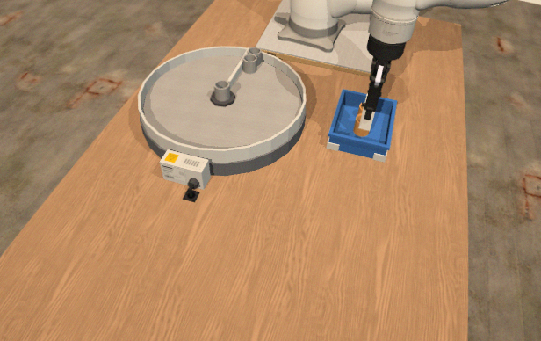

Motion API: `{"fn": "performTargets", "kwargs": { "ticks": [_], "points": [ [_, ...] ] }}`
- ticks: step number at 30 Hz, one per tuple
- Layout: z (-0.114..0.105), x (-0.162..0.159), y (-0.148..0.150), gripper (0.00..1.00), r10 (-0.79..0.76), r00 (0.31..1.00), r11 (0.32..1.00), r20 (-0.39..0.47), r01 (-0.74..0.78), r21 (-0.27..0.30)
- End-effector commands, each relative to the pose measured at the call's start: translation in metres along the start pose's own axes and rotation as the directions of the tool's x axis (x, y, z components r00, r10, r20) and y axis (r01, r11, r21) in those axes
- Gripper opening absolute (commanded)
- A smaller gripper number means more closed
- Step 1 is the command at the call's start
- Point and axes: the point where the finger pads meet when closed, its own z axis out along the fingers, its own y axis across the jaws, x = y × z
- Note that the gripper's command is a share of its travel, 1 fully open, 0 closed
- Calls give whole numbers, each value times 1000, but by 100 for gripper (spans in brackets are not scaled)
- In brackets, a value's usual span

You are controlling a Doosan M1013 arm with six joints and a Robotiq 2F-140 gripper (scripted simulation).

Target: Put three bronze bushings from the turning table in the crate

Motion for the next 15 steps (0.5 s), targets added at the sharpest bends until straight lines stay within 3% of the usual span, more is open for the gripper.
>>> {"fn": "performTargets", "kwargs": {
  "ticks": [1, 15],
  "points": [
    [5, 0, 0, 0, 0, 1000, 1000, 0, 0, 0],
    [25, 0, 0, 0, 0, 1000, 1000, 0, 0, 0]
  ]
}}
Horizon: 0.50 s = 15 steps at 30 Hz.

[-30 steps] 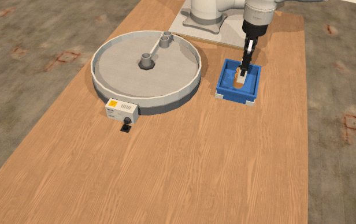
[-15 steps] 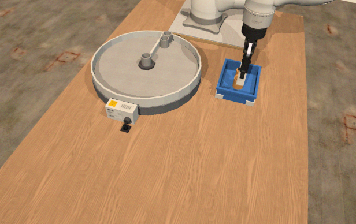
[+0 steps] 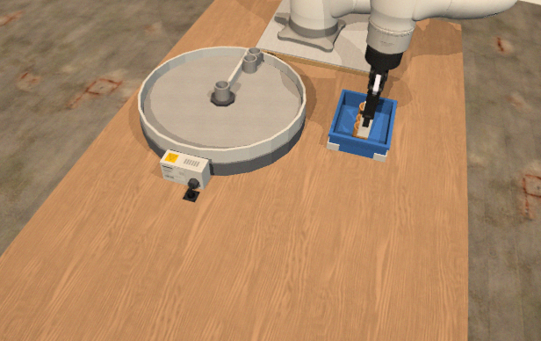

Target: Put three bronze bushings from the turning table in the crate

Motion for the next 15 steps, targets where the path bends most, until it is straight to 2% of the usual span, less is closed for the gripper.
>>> {"fn": "performTargets", "kwargs": {
  "ticks": [1, 15],
  "points": [
    [4, 0, 0, 0, 0, 1000, 1000, 0, 0, 0],
    [8, 0, 0, 0, 0, 1000, 1000, 0, 0, 0]
  ]
}}
